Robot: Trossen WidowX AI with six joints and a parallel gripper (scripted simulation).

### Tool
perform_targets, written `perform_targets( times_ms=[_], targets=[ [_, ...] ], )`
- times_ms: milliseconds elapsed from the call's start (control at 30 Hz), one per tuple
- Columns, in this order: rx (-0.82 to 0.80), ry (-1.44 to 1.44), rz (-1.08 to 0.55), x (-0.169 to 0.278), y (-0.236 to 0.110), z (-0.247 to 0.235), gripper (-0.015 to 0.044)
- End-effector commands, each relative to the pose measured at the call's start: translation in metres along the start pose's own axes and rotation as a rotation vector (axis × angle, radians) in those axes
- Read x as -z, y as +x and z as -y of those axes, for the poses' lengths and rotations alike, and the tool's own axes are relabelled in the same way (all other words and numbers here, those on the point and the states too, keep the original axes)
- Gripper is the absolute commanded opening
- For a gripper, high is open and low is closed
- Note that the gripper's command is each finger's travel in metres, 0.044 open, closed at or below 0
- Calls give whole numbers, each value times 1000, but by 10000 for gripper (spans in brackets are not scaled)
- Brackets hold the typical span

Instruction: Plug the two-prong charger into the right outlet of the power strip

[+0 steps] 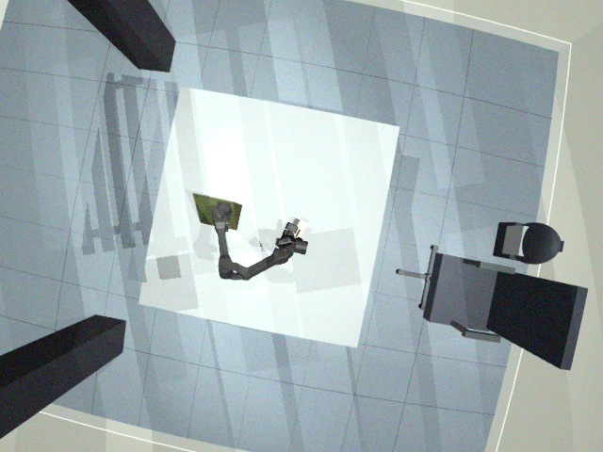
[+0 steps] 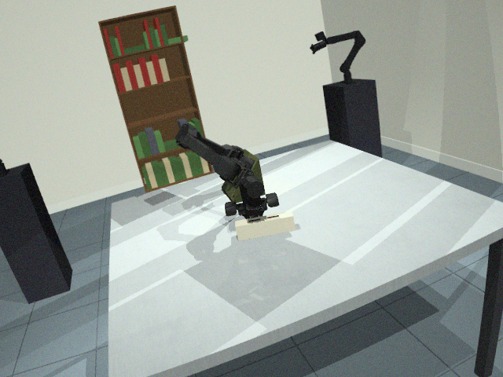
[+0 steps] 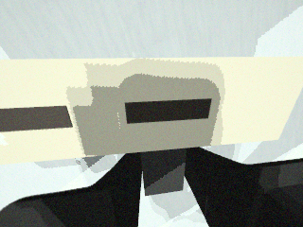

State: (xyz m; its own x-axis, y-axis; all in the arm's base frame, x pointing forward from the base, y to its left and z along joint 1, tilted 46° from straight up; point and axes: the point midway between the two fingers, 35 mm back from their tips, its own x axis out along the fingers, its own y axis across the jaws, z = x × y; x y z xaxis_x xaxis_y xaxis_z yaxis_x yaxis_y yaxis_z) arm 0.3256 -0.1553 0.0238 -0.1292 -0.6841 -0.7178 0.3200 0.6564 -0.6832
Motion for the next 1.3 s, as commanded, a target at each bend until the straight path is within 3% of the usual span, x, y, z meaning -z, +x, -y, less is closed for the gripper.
perform_targets(
  times_ms=[0,1267],
  targets=[
    [-1,25,24,-7,0,1,0],
    [-2,25,24,-5,-4,1,0]
  ],
)
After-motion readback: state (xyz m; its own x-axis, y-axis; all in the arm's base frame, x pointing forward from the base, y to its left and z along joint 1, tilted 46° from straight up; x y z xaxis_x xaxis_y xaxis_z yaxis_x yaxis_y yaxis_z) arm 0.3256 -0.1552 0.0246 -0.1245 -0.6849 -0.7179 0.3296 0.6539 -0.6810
